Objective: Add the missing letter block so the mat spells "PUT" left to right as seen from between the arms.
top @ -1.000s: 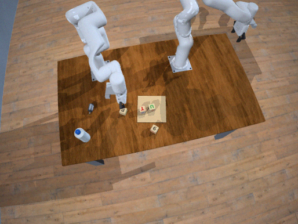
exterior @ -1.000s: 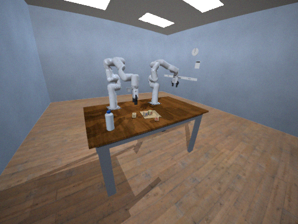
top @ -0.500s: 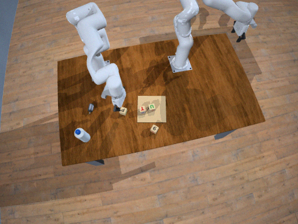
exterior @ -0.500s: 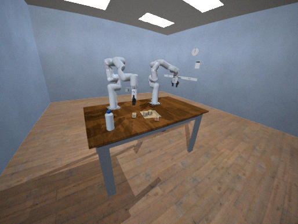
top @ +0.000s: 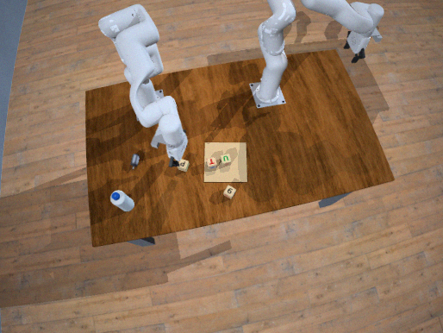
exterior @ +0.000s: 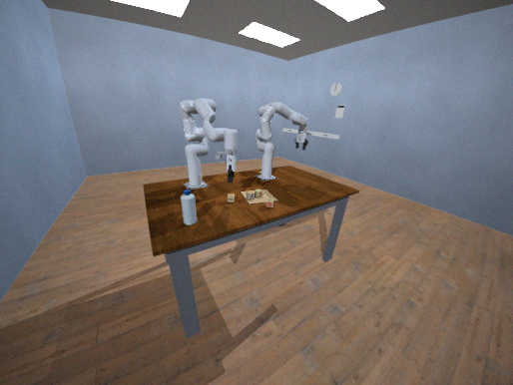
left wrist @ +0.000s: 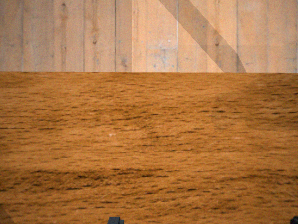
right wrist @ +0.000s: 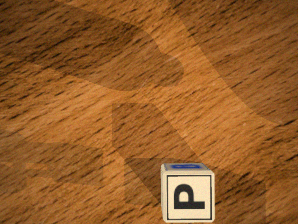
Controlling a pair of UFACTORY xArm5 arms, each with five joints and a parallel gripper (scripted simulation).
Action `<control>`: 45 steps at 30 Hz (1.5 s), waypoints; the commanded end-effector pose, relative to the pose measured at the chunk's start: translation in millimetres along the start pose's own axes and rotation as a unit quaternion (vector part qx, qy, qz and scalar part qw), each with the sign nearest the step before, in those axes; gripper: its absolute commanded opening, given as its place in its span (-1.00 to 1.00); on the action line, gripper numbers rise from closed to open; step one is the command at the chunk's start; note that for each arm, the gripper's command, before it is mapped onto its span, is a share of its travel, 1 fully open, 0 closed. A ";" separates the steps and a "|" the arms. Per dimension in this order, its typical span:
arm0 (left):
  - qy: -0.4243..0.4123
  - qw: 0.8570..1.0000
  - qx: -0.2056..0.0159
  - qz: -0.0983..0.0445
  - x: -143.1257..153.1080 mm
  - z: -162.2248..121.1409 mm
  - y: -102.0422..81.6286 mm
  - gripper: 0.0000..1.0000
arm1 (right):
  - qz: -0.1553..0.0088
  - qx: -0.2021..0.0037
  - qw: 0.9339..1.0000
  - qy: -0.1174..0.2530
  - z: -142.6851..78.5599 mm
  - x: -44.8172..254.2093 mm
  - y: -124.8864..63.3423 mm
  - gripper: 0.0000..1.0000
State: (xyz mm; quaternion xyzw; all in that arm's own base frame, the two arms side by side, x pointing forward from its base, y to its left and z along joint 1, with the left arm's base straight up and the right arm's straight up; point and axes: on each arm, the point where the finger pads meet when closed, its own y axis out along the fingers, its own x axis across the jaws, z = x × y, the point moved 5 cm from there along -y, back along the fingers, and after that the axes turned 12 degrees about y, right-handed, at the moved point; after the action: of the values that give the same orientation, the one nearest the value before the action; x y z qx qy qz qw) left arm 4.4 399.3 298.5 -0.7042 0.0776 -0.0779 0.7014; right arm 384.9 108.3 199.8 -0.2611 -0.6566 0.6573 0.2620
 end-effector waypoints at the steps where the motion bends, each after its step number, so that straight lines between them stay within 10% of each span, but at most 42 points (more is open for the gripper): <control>1: 0.000 1.000 0.002 0.000 -0.1 0.7 -1.5 1.00 | 0.000 -0.001 1.000 0.000 -0.6 0.1 28.9 1.00; 3: 0.000 1.000 0.002 0.000 -0.1 0.7 -1.5 1.00 | 0.000 -0.001 1.000 0.000 -0.6 0.1 29.3 0.68; 45: 0.000 1.000 0.002 0.000 -0.1 0.7 -1.5 1.00 | 0.000 -0.001 1.000 0.000 -0.6 0.1 30.0 0.68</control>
State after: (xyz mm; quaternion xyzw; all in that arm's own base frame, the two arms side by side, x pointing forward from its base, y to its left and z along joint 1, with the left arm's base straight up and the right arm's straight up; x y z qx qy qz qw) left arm 4.4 399.3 298.5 -0.7042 0.0776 -0.0779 0.7014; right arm 384.1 108.5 168.9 -0.2606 -0.6561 0.6577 0.2626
